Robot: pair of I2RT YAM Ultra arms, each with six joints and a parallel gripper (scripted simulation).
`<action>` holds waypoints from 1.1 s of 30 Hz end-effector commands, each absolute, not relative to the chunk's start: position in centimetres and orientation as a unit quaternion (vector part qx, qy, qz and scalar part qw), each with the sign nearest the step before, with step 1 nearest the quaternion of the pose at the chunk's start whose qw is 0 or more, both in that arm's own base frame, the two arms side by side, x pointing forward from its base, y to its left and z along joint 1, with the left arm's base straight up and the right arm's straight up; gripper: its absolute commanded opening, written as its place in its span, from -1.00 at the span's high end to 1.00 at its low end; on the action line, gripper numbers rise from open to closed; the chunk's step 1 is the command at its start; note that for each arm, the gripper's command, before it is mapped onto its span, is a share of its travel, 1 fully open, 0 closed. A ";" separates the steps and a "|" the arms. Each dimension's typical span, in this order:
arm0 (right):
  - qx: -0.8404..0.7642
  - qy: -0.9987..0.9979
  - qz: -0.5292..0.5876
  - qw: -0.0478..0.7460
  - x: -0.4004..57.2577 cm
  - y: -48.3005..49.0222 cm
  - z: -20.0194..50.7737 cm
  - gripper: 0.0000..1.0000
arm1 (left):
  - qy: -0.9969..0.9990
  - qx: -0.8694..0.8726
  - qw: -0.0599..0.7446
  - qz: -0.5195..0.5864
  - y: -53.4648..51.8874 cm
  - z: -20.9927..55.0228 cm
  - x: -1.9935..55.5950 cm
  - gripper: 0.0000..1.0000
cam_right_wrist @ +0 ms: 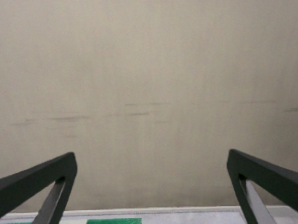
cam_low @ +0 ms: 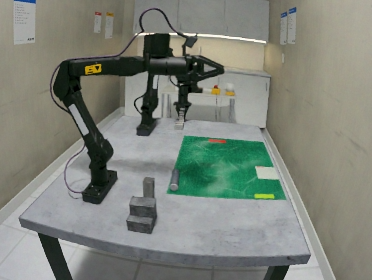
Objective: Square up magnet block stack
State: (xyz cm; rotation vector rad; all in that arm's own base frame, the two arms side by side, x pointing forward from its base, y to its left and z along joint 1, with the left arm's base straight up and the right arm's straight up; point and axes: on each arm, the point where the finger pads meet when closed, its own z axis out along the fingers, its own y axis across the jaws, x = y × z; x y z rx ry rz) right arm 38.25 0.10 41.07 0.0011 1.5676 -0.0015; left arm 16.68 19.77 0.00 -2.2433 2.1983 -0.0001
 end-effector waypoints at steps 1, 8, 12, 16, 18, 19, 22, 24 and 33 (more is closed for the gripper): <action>0.003 0.690 -0.009 0.724 37.6 -0.3 43.4 -1.00 | 0.700 -0.714 0.023 0.005 20.4 1.3 17.2 0.36; 0.003 0.690 -0.009 0.724 37.6 -0.3 43.4 -1.00 | 0.700 -0.714 0.023 0.005 20.4 1.3 17.2 0.36; 0.003 0.690 -0.009 0.724 37.6 -0.3 43.4 -1.00 | 0.700 -0.714 0.023 0.005 20.4 1.3 17.2 0.37; 0.003 0.690 -0.009 0.724 37.6 -0.3 43.4 -1.00 | 0.700 -0.714 0.023 0.005 20.4 1.3 17.2 0.38; 0.003 0.690 -0.009 0.724 37.6 -0.3 43.4 -1.00 | 0.700 -0.714 0.023 0.005 20.4 1.3 17.2 0.38; 0.003 0.690 -0.009 0.724 37.6 -0.3 43.4 -1.00 | 0.700 -0.714 0.023 0.005 20.4 1.3 17.2 0.38; 0.003 0.690 -0.009 0.724 37.6 -0.3 43.4 -1.00 | 0.700 -0.714 0.024 0.005 20.4 1.3 17.2 0.39; 0.003 0.690 -0.009 0.724 37.6 -0.3 43.4 -1.00 | 0.700 -0.714 0.024 0.005 20.4 1.3 17.2 0.40; 0.003 0.690 -0.009 0.724 37.6 -0.3 43.4 -1.00 | 0.700 -0.714 0.024 0.005 20.4 1.3 17.2 0.41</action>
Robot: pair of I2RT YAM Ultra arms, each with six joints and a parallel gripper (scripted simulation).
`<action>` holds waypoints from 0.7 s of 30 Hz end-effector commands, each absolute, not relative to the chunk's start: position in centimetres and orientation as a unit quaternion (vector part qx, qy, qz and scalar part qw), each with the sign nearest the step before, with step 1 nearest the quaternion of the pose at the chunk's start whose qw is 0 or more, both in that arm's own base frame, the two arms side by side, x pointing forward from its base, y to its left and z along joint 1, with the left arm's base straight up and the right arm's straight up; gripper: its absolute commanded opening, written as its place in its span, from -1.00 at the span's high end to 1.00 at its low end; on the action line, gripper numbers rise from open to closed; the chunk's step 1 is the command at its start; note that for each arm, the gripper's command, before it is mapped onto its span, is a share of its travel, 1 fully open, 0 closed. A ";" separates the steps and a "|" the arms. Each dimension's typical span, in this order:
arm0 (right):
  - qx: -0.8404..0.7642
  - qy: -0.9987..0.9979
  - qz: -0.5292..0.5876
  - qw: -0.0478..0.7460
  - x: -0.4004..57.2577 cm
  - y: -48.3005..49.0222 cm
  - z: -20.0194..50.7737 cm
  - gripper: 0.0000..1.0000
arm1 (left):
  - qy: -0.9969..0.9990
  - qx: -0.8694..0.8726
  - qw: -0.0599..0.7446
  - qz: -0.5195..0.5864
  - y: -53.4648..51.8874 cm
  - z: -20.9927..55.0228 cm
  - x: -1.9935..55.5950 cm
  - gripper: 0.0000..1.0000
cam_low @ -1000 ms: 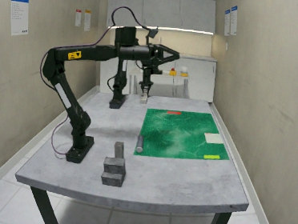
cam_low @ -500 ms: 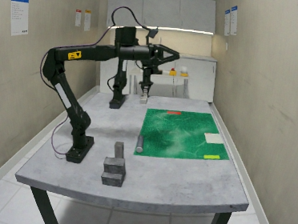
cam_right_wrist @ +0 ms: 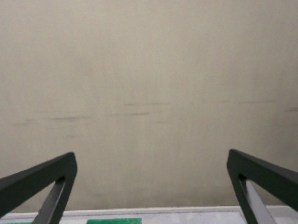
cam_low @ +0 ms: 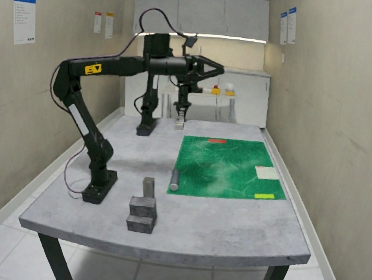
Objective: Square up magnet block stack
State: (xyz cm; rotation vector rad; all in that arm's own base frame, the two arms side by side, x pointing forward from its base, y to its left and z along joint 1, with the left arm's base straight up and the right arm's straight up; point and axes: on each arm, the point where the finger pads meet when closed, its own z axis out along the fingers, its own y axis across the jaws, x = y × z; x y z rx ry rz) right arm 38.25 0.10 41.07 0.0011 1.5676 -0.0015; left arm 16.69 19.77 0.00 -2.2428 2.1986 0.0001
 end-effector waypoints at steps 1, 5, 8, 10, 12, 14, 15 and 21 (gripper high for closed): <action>0.003 0.690 -0.009 0.724 37.6 -0.3 43.4 -1.00 | 0.700 -0.714 0.024 0.005 20.4 1.3 17.2 0.41; 0.003 0.690 -0.009 0.724 37.6 -0.3 43.4 -1.00 | 0.700 -0.714 0.024 0.005 20.4 1.3 17.2 0.41; 0.003 0.690 -0.009 0.724 37.6 -0.3 43.4 -1.00 | 0.700 -0.714 0.024 0.005 20.4 1.3 17.2 0.41; 0.003 0.690 -0.009 0.724 37.6 -0.3 43.4 -1.00 | 0.700 -0.714 0.024 0.005 20.4 1.3 17.2 0.41; 0.003 0.690 -0.009 0.724 37.6 -0.3 43.4 -1.00 | 0.700 -0.714 0.024 0.005 20.4 1.3 17.2 0.41; 0.003 0.690 -0.009 0.724 37.6 -0.3 43.4 -1.00 | 0.700 -0.714 0.024 0.005 20.4 1.3 17.2 0.41; 0.003 0.690 -0.009 0.724 37.6 -0.3 43.4 -1.00 | 0.700 -0.714 0.024 0.005 20.4 1.3 17.2 0.41; 0.003 0.690 -0.009 0.724 37.6 -0.3 43.4 -1.00 | 0.700 -0.714 0.024 0.005 20.4 1.3 17.2 -0.23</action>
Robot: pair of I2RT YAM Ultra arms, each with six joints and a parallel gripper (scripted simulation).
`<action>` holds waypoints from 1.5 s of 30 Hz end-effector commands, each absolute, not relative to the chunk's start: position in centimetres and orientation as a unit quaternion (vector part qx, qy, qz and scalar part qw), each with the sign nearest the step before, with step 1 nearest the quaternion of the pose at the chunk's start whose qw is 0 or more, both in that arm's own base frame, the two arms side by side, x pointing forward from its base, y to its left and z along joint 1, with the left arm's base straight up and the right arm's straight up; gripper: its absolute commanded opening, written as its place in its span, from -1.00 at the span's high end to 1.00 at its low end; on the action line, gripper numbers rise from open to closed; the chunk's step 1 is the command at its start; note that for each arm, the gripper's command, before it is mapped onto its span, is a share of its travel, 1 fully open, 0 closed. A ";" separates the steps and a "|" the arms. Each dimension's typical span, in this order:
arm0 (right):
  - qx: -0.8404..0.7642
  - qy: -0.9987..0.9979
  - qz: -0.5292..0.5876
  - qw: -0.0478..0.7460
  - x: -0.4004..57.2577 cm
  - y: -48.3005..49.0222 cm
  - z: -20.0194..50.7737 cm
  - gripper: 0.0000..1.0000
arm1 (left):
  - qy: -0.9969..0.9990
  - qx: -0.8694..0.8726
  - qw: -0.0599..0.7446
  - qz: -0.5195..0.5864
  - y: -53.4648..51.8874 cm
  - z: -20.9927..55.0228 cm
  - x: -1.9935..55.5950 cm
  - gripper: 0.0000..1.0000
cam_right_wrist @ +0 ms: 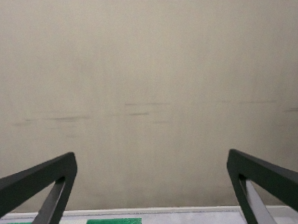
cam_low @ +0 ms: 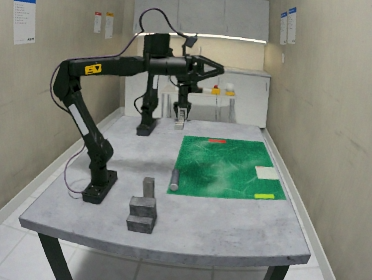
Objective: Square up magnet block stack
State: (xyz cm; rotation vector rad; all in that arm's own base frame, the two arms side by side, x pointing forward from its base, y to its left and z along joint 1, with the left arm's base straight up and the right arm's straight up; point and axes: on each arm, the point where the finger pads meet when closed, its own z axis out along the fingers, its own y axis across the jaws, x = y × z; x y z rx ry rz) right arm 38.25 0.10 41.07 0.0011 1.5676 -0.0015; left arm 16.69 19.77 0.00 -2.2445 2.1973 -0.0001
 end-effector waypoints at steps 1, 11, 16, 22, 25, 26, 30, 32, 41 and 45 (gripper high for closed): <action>0.003 0.690 -0.009 0.724 37.6 -0.3 43.4 -1.00 | 0.700 -0.714 0.024 0.005 20.4 1.3 17.2 -0.23; 0.003 0.690 -0.009 0.724 37.6 -0.3 43.4 -1.00 | 0.700 -0.714 0.024 0.005 20.4 1.3 17.2 -0.23; 0.003 0.690 -0.009 0.724 37.6 -0.3 43.4 -1.00 | 0.700 -0.714 0.025 0.005 20.7 2.2 17.3 -0.23; 0.003 0.690 -0.009 0.724 37.6 -0.3 43.4 -1.00 | 0.700 -0.714 0.013 0.004 20.0 1.9 16.5 -0.23; 0.003 0.690 -0.009 0.724 37.6 -0.3 43.4 -1.00 | 0.699 -0.715 0.012 0.004 20.0 1.9 16.4 -0.23; 0.003 0.690 -0.009 0.724 37.6 -0.3 43.4 -1.00 | 0.698 -0.716 0.022 0.005 20.6 2.4 16.9 -0.23; 0.003 0.690 -0.009 0.724 37.6 -0.3 43.4 -1.00 | 0.698 -0.715 0.026 0.005 20.7 2.6 17.0 0.36; 0.003 0.690 -0.009 0.724 37.6 -0.3 43.4 -1.00 | 0.698 -0.715 0.026 0.005 20.7 2.6 17.0 0.36; 0.003 0.690 -0.009 0.724 37.6 -0.3 43.4 -1.00 | 0.698 -0.715 0.026 0.005 20.7 2.6 17.0 0.36; 0.003 0.690 -0.009 0.724 37.6 -0.3 43.4 -1.00 | 0.698 -0.715 0.026 0.005 20.7 2.6 17.0 0.37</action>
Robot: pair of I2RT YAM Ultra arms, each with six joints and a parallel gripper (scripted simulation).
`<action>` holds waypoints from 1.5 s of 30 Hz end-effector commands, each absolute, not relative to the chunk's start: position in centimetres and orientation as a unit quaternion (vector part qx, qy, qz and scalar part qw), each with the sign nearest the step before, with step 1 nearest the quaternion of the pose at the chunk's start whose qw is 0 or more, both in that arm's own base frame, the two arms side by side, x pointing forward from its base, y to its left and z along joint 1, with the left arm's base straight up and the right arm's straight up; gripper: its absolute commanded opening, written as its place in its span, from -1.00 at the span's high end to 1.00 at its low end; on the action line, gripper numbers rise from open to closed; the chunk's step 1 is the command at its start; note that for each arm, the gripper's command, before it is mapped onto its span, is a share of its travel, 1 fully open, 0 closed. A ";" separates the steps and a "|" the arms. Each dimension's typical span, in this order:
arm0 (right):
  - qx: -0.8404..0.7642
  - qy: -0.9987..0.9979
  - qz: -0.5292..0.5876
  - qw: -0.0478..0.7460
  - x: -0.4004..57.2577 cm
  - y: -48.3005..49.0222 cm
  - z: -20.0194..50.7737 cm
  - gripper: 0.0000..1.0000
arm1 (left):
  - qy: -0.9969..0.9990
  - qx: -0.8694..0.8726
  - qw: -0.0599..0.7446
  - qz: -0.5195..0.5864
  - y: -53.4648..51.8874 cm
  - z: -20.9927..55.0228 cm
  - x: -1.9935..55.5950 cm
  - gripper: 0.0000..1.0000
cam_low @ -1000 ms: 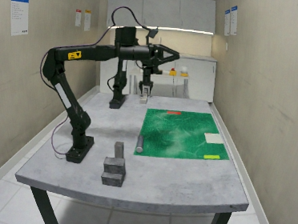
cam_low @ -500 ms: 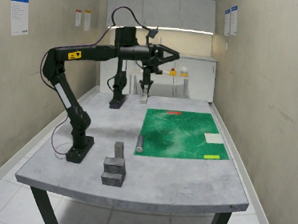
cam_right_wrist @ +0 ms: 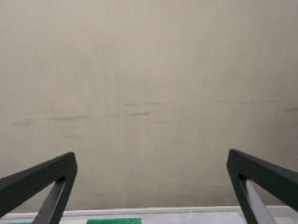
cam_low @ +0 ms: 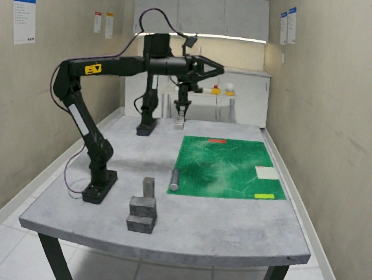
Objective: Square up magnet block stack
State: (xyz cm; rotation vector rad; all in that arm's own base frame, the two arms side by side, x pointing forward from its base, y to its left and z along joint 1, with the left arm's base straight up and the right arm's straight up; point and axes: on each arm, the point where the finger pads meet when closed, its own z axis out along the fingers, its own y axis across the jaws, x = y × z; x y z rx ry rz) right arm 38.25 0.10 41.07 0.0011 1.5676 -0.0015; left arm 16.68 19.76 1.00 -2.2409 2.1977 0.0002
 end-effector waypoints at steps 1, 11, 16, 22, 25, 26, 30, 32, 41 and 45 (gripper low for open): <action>0.003 0.690 -0.009 0.724 37.6 -0.3 43.4 -1.00 | 0.698 -0.715 0.026 0.005 20.7 2.6 17.0 0.37; 0.003 0.690 -0.009 0.724 37.6 -0.3 43.4 -1.00 | 0.698 -0.715 0.026 0.005 20.7 2.6 17.0 0.39; 0.003 0.690 -0.009 0.724 37.6 -0.3 43.4 -1.00 | 0.698 -0.715 0.026 0.005 20.7 2.6 17.0 0.41; 0.003 0.690 -0.009 0.724 37.6 -0.3 43.4 -1.00 | 0.698 -0.715 0.026 0.005 20.7 2.6 17.0 0.41; 0.003 0.690 -0.009 0.724 37.6 -0.3 43.4 -1.00 | 0.698 -0.715 0.026 0.005 20.7 2.6 17.0 0.41; 0.003 0.690 -0.009 0.724 37.6 -0.3 43.4 -1.00 | 0.698 -0.715 0.026 0.005 20.7 2.6 17.0 0.41; 0.003 0.690 -0.009 0.724 37.6 -0.3 43.4 -1.00 | 0.698 -0.715 0.026 0.005 20.7 2.6 17.0 0.41; 0.003 0.690 -0.009 0.724 37.6 -0.3 43.4 -1.00 | 0.698 -0.715 0.026 0.005 20.7 2.6 17.0 0.41; 0.003 0.690 -0.009 0.724 37.6 -0.3 43.4 -1.00 | 0.698 -0.716 0.026 0.005 20.7 2.6 17.0 -0.23; 0.003 0.690 -0.009 0.724 37.6 -0.3 43.4 -1.00 | 0.698 -0.716 0.026 0.005 20.7 2.6 17.0 -0.23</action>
